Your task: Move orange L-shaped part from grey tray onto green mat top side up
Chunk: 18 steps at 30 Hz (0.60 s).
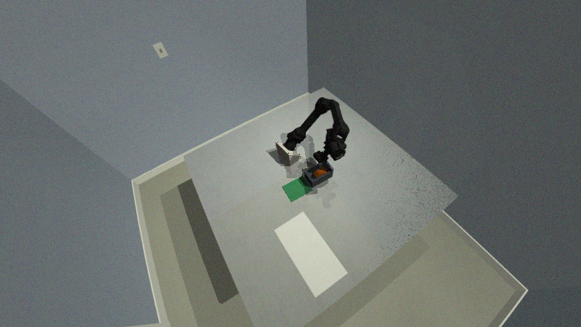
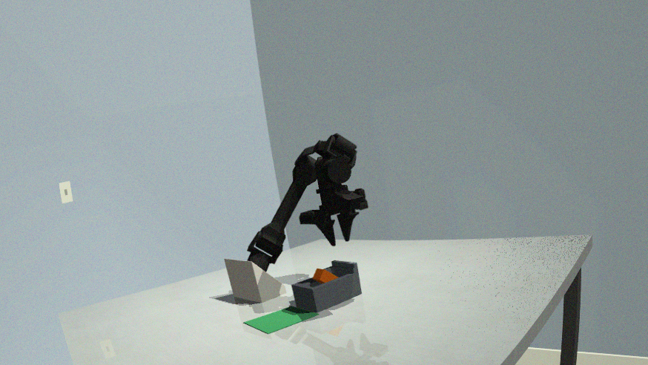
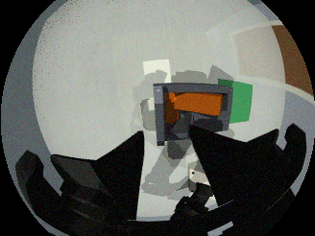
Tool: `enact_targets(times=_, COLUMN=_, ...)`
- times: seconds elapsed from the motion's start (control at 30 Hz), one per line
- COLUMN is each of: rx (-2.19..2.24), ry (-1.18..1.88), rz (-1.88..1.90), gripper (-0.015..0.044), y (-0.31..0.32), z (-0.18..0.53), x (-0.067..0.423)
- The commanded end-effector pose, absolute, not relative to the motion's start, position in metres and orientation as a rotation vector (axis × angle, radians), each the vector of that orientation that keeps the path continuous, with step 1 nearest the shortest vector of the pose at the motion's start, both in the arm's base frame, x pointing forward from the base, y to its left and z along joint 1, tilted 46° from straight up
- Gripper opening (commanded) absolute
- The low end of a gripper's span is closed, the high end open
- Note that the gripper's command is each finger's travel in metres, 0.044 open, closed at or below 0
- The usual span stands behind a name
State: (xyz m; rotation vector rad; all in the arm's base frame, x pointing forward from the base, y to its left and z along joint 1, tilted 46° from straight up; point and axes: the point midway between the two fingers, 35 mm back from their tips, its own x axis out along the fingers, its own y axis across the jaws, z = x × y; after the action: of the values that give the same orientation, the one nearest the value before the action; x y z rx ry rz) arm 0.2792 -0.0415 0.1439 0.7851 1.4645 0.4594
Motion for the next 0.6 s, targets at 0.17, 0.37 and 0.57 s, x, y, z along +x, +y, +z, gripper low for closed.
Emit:
enact_targets(times=0.17, rx=0.365, ry=1.266, rz=0.797, gripper=0.0280, y=-0.062, z=0.126, x=0.279)
enact_targets(times=0.37, rx=-0.068, ry=1.007, rz=1.098, gripper=0.0280, y=-0.081, z=0.109, x=0.277)
enact_targets(times=0.57, rx=-0.450, ry=0.727, rz=1.322, gripper=0.0280, y=-0.097, z=0.093, x=0.273)
